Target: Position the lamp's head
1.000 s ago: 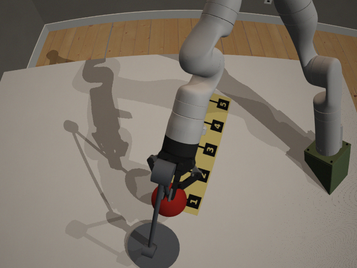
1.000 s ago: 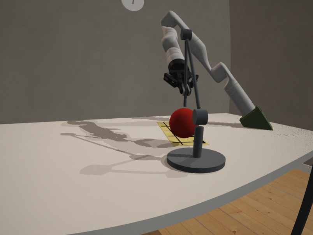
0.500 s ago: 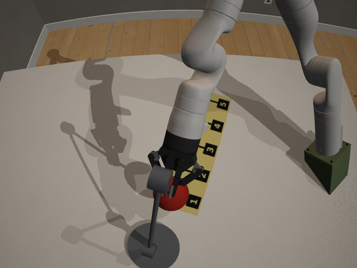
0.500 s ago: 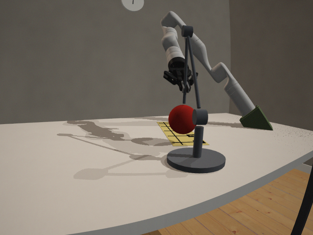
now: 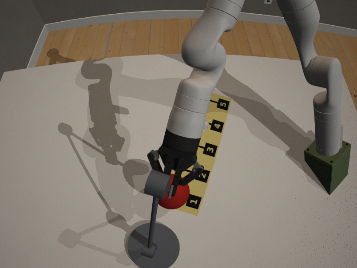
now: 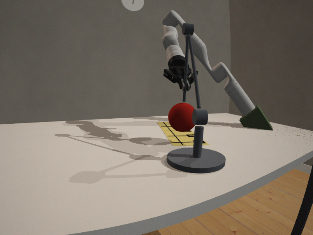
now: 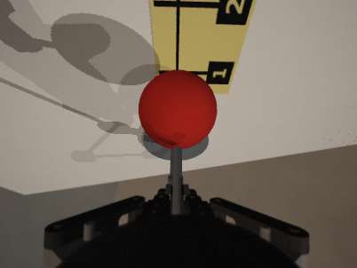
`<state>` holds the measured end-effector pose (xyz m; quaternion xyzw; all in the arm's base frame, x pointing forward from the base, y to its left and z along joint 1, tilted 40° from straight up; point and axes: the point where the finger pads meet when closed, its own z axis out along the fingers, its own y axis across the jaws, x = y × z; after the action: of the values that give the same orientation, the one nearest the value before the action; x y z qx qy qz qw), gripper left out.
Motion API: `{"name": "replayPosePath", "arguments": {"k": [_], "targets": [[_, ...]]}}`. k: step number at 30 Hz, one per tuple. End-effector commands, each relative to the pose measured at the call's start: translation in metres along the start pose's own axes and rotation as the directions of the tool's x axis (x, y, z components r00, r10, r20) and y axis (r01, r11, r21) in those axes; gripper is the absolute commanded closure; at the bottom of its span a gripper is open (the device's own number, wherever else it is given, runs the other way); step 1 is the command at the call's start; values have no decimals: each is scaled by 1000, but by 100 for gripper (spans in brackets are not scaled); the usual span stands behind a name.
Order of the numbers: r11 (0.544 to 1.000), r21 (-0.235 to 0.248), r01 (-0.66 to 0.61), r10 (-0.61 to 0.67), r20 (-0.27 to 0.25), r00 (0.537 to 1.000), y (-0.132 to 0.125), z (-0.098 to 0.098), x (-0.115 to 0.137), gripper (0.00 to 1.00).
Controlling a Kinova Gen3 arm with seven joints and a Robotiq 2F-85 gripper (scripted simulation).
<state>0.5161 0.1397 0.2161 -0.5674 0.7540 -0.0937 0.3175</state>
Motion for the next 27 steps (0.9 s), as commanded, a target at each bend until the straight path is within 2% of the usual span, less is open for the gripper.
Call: {"name": "replayPosePath", "arguments": {"k": [1,27], "targets": [[1000,6,12,-12,27,1000,-2,-5,-16,100],[1000,6,12,-12,27,1000,-2,-3,-12,100]]}}
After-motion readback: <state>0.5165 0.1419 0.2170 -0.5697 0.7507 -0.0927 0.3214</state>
